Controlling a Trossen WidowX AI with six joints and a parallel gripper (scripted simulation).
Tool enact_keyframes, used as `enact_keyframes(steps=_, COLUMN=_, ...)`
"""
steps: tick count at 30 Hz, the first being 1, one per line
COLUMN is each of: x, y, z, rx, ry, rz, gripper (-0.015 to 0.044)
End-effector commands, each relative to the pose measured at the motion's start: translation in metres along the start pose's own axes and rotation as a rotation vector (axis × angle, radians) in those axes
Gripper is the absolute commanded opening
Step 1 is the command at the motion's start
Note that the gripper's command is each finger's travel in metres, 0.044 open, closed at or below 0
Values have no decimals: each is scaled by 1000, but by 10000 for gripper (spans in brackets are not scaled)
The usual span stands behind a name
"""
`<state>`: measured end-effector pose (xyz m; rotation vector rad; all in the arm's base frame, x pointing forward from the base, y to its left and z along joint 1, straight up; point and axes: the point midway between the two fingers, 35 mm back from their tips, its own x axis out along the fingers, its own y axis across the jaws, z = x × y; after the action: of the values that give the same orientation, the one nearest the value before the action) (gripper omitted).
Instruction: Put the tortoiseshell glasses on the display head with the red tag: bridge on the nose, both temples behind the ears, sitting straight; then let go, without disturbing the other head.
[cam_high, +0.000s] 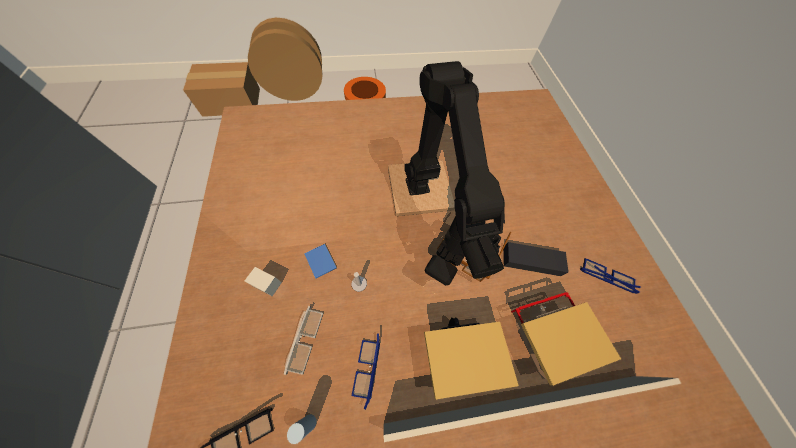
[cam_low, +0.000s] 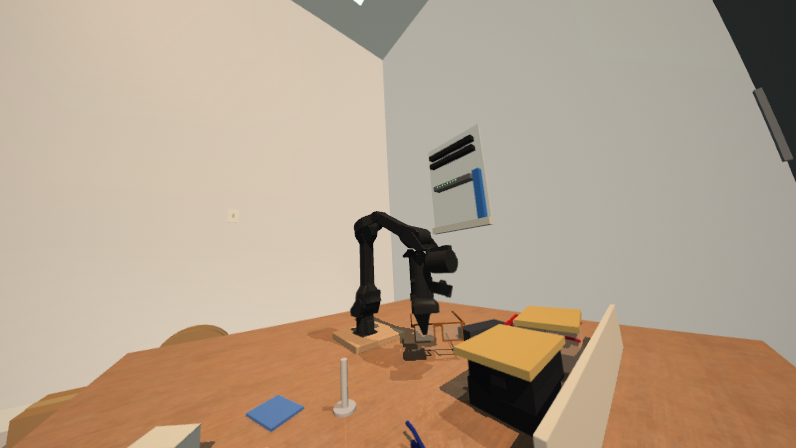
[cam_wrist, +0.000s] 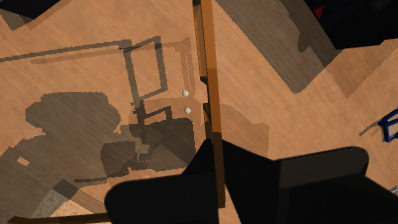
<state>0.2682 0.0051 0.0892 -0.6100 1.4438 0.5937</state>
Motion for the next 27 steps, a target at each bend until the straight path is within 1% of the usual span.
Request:
enact_keyframes(steps=1, x=5, y=1, z=-2, rx=6, ry=6, rz=3, gripper=0)
enact_keyframes(steps=27, x=26, y=3, z=-3, rx=6, ry=6, rz=4, gripper=0)
